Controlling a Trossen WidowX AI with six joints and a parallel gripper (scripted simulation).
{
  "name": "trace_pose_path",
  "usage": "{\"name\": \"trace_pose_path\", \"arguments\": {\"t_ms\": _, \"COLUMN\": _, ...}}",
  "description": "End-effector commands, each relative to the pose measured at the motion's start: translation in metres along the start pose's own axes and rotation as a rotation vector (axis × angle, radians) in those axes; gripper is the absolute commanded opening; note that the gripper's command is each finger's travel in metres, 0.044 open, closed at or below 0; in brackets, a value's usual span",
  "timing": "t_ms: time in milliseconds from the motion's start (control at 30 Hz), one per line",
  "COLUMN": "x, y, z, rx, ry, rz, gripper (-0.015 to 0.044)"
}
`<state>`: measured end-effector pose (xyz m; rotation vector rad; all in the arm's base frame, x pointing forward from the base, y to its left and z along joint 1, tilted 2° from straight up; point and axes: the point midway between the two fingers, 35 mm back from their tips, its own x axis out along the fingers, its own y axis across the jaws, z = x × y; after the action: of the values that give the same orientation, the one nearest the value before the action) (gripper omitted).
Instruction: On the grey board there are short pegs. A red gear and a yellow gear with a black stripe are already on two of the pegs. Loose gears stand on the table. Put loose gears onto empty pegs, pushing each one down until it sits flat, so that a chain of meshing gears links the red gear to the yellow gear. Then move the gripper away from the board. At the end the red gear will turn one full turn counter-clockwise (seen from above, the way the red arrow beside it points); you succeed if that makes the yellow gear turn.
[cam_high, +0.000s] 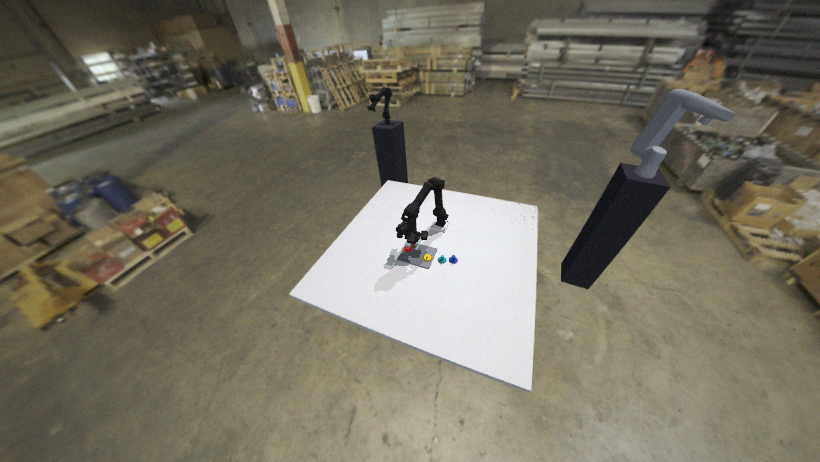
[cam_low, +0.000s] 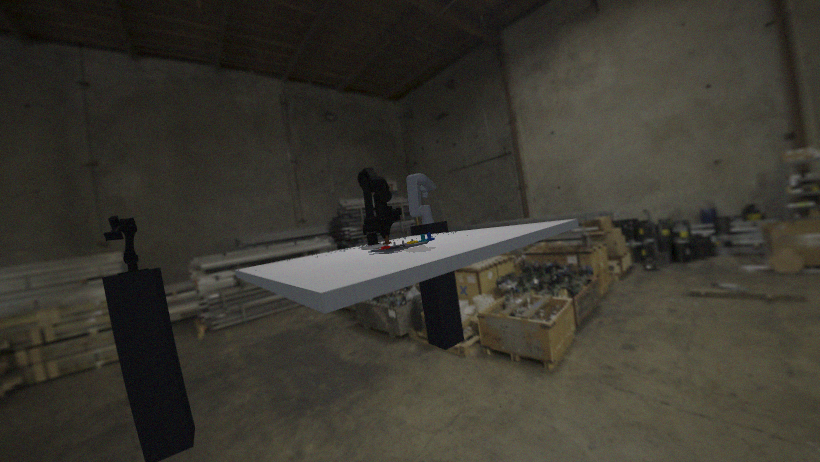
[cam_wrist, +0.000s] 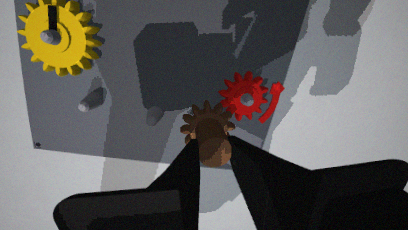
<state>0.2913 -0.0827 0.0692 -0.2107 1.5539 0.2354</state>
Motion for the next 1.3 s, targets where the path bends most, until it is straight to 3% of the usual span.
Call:
{"name": "trace_pose_path", "arguments": {"t_ms": 0, "x": 0.006, "y": 0.0, "z": 0.0, "rx": 0.098, "ry": 0.0, "rz": -0.003, "gripper": 0.0}}
{"name": "trace_pose_path", "arguments": {"t_ms": 367, "x": 0.011, "y": -0.001, "z": 0.0, "rx": 0.303, "ry": 0.0, "rz": -0.003, "gripper": 0.0}}
{"name": "trace_pose_path", "arguments": {"t_ms": 1100, "x": 0.016, "y": -0.001, "z": 0.0, "rx": -0.186, "ry": 0.0, "rz": -0.003, "gripper": 0.0}}
{"name": "trace_pose_path", "arguments": {"t_ms": 1267, "x": 0.015, "y": -0.001, "z": 0.0, "rx": -0.133, "ry": 0.0, "rz": -0.003, "gripper": 0.0131}}
